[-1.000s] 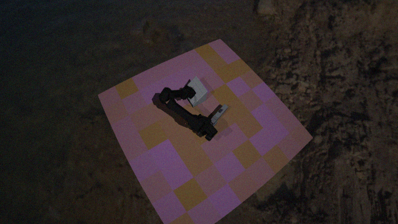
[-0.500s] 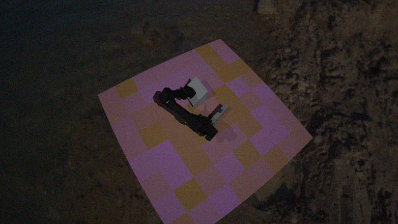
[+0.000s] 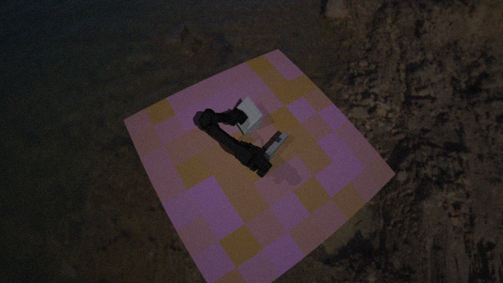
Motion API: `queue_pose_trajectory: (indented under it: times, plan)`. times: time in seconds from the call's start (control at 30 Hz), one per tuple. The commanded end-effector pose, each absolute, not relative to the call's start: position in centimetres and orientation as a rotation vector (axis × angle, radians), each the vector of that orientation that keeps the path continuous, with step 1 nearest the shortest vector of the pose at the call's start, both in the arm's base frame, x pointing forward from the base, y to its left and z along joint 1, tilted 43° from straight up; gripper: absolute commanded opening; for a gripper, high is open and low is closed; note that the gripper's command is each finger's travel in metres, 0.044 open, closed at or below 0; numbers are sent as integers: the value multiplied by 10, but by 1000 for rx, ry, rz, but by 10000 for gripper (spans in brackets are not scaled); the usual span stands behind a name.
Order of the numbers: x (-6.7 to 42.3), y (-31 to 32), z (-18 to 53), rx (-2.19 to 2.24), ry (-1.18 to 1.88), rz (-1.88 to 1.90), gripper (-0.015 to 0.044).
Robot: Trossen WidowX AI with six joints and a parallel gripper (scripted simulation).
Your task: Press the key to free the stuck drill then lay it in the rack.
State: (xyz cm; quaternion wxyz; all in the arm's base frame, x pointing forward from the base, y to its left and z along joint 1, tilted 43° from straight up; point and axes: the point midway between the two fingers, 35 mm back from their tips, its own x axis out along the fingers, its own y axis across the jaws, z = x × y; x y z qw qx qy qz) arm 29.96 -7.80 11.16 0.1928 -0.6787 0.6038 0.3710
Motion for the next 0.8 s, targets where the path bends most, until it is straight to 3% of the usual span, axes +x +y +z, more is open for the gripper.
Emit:
queue_pose_trajectory:
  times: [0.0, 0.77]
  plan:
    - [293, -80, 113, -1906, 1694, 1048, 0]
    - [260, -93, 124, -1906, 1696, 1050, 0]
